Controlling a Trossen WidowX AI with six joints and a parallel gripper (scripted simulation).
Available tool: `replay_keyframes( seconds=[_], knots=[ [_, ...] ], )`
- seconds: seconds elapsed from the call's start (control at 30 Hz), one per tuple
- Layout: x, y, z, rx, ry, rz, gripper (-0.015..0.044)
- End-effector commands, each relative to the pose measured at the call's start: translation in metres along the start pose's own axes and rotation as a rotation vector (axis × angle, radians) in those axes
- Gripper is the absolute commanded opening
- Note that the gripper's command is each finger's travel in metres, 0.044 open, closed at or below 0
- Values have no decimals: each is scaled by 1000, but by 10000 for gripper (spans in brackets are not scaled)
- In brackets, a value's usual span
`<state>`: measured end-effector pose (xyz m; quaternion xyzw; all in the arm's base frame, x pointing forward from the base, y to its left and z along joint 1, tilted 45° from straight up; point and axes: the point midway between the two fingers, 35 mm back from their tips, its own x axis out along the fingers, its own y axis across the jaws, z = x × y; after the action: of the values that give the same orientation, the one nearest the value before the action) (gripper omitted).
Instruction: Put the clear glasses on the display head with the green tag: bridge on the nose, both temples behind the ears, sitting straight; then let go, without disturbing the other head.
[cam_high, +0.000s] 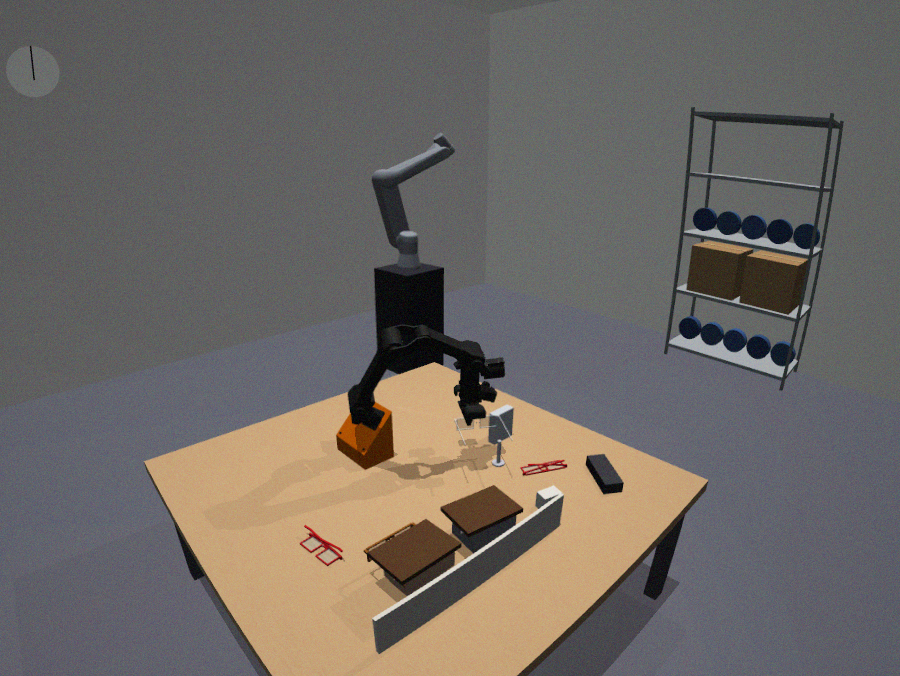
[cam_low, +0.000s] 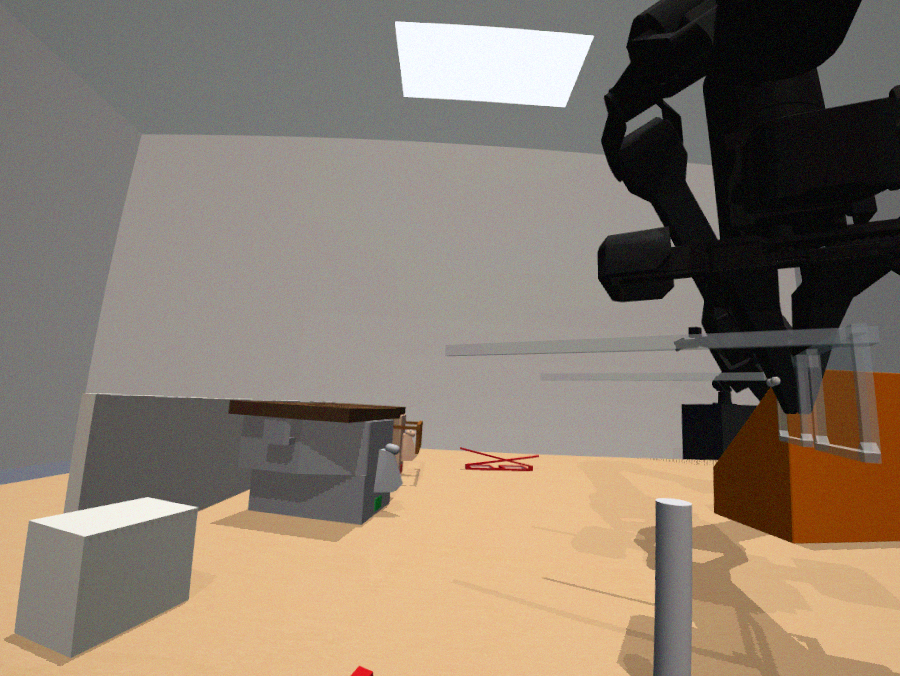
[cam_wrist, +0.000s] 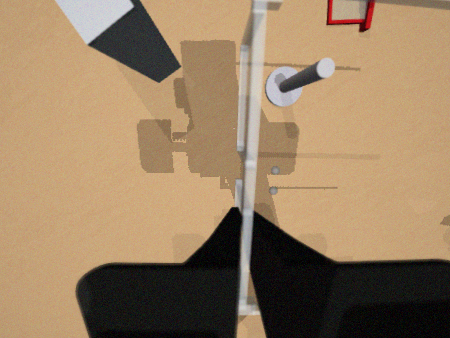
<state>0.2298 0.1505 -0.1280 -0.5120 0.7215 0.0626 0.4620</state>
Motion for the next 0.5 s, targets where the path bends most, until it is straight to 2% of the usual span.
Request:
replay_keyframes(
  seconds=[0.0,0.47],
  knots=[
    [-3,-17,-9,134,-1,0,0],
    [-6,-75,-53,765,-4,1,0]
  ],
)
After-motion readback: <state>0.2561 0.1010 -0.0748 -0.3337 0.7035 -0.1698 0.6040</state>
